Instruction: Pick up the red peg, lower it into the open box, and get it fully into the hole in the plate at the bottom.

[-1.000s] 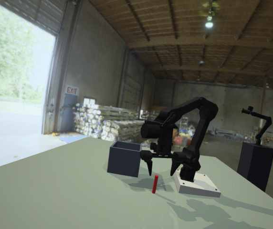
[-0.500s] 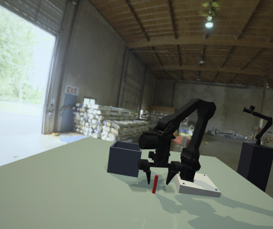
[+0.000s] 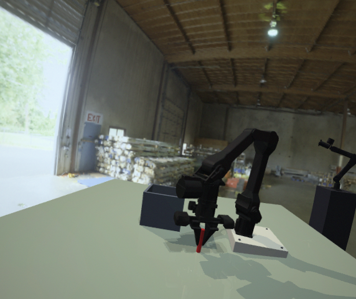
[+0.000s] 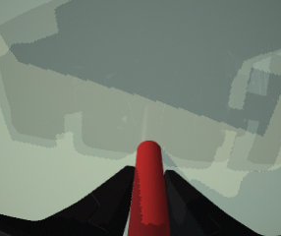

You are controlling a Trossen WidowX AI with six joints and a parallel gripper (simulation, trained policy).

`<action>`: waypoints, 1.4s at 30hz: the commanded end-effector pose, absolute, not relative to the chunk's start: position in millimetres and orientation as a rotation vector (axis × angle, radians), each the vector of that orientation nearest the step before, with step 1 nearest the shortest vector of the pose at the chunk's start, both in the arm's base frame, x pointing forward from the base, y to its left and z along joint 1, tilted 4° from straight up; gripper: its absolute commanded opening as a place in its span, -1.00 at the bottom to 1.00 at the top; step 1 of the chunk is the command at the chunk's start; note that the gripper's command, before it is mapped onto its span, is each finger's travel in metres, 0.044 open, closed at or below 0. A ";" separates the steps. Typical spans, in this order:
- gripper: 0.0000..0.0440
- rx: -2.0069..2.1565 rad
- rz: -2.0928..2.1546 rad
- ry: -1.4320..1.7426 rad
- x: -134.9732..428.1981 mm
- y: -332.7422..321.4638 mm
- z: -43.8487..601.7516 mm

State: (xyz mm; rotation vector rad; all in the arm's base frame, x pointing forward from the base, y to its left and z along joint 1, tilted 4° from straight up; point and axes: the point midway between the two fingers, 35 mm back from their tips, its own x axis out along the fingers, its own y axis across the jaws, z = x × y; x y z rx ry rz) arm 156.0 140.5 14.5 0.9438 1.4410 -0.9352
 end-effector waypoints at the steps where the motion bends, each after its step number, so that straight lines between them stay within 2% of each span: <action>1: -1.00 0.974 -0.895 1.441 164.2 148.0 21.6; 21: -1.00 1.160 -0.681 1.364 206.3 165.0 102.1; 42: -1.00 1.167 -0.653 1.144 251.9 101.2 176.0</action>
